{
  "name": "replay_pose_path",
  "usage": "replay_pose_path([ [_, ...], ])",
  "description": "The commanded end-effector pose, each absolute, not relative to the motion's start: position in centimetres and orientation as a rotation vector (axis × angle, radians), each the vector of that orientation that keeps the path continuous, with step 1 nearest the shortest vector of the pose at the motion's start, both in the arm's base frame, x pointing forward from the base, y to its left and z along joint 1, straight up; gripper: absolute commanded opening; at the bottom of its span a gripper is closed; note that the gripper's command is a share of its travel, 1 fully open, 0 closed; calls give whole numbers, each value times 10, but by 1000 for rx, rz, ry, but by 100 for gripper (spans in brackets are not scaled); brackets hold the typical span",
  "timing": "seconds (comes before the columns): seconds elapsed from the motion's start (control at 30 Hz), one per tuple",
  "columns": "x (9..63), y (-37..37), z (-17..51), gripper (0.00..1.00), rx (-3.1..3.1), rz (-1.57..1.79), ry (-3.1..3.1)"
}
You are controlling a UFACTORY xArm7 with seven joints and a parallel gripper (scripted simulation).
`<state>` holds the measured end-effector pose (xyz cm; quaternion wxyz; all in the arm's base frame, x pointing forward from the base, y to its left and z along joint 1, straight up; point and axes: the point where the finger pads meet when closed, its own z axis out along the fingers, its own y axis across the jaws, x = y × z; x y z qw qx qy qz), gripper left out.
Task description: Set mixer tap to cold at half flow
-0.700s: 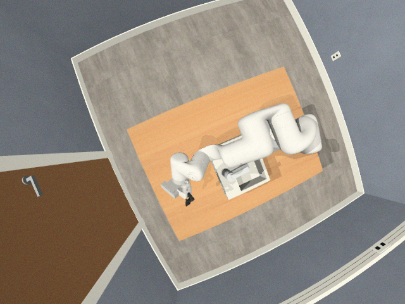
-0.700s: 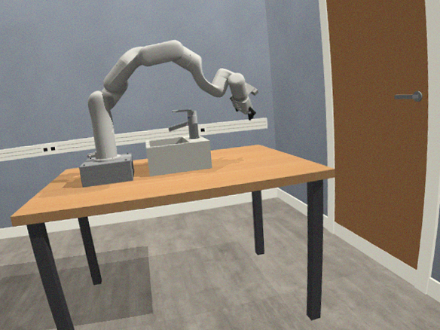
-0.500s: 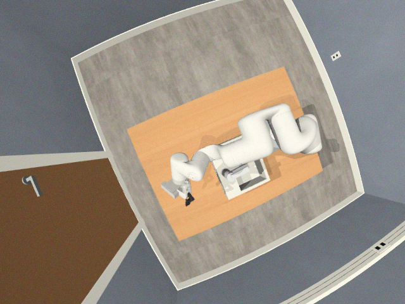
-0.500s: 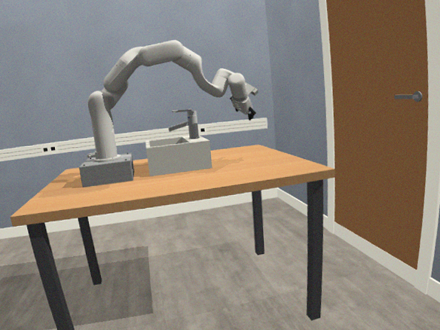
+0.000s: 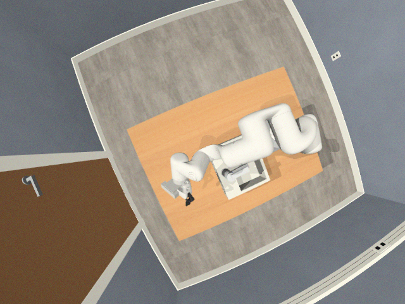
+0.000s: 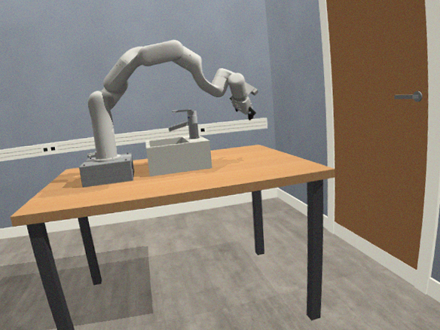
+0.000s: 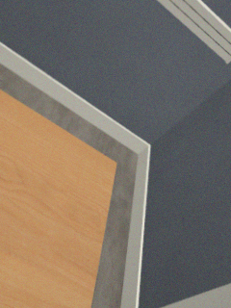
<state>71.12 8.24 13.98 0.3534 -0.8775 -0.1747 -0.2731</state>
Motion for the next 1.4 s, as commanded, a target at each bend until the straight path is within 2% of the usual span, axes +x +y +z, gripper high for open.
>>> replay_pose_path([
  [0.0, 702, 90, 154, 100, -2281, -673, -461],
  [0.3, 621, 128, 210, 100, -2413, -409, -469],
  [0.4, 621, 128, 210, 100, -2413, -409, -469],
  [0.5, 576, 137, 230, 100, -2507, -290, -451],
  [0.57, 576, 137, 230, 100, -2507, -290, -451],
  [0.6, 551, 138, 238, 100, -2563, -232, -434],
  [0.67, 551, 138, 238, 100, -2563, -232, -434],
  [0.7, 526, 138, 245, 100, -2624, -179, -412],
  [0.77, 526, 138, 245, 100, -2624, -179, -412],
  [0.8, 502, 136, 251, 100, -2689, -132, -384],
  [0.87, 502, 136, 251, 100, -2689, -132, -384],
  [0.9, 478, 132, 256, 100, -2754, -91, -350],
  [0.97, 478, 132, 256, 100, -2754, -91, -350],
  [1.0, 456, 126, 260, 100, -2820, -59, -312],
  [1.07, 456, 126, 260, 100, -2820, -59, -312],
  [1.17, 418, 113, 265, 100, -2941, -17, -228],
  [1.37, 389, 99, 268, 100, -3038, -1, -146],
])
